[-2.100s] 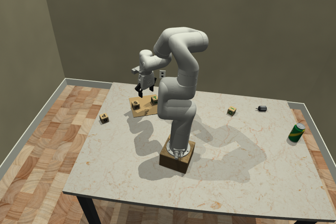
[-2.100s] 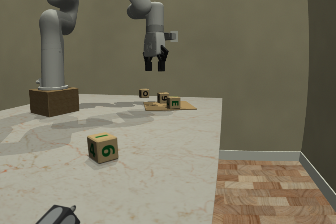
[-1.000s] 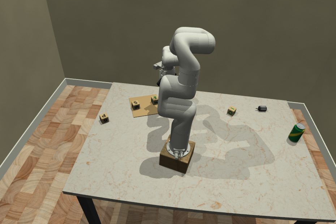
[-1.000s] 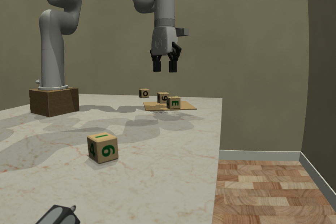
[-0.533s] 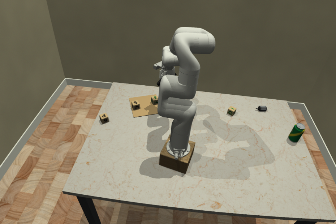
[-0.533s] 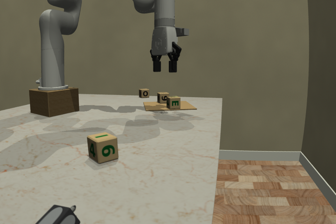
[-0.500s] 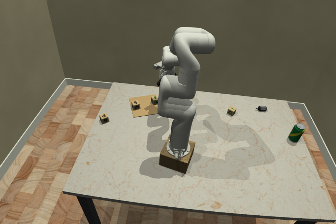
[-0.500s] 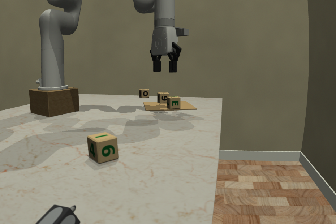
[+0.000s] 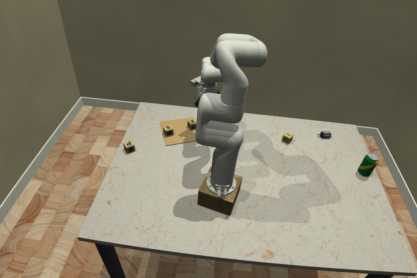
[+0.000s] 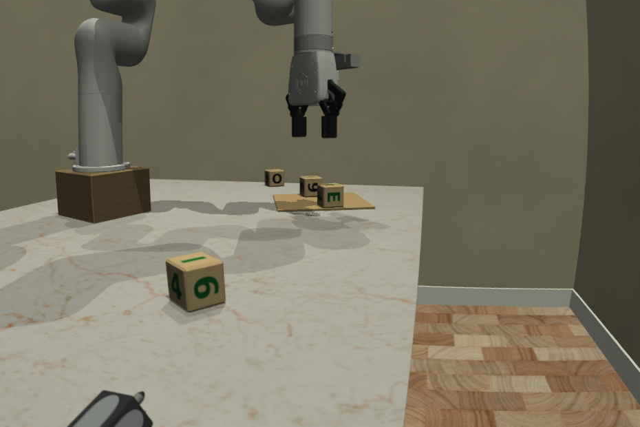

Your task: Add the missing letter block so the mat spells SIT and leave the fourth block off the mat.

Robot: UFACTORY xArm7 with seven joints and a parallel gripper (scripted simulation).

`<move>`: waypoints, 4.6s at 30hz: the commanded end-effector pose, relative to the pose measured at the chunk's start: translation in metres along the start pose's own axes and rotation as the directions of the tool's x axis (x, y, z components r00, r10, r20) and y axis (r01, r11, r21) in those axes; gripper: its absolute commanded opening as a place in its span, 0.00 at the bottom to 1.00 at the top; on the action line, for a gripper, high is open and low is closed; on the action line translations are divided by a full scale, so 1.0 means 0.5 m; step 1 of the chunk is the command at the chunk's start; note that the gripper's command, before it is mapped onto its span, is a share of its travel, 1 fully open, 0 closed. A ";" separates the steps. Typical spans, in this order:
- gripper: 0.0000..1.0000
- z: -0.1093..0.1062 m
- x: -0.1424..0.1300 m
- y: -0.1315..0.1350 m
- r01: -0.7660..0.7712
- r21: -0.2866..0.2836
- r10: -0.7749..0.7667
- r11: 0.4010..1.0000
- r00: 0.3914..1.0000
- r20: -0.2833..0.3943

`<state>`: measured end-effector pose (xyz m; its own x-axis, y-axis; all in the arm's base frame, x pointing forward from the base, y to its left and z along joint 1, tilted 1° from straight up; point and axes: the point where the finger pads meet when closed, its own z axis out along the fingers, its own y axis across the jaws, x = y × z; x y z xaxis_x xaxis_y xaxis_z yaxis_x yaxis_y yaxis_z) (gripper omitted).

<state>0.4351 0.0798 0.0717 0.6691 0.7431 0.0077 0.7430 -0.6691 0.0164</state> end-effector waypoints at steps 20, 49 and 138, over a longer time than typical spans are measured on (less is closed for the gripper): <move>1.00 -0.006 -0.201 0.326 -0.014 0.016 0.014 1.000 1.000 -0.027; 1.00 0.004 -0.863 0.617 0.000 -0.003 0.000 1.000 1.000 -0.003; 1.00 0.007 -0.732 0.550 0.382 0.005 -0.382 0.924 0.924 0.004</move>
<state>0.3937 -0.3746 0.0707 0.4316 0.9021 -0.0041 0.9021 -0.4315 0.0080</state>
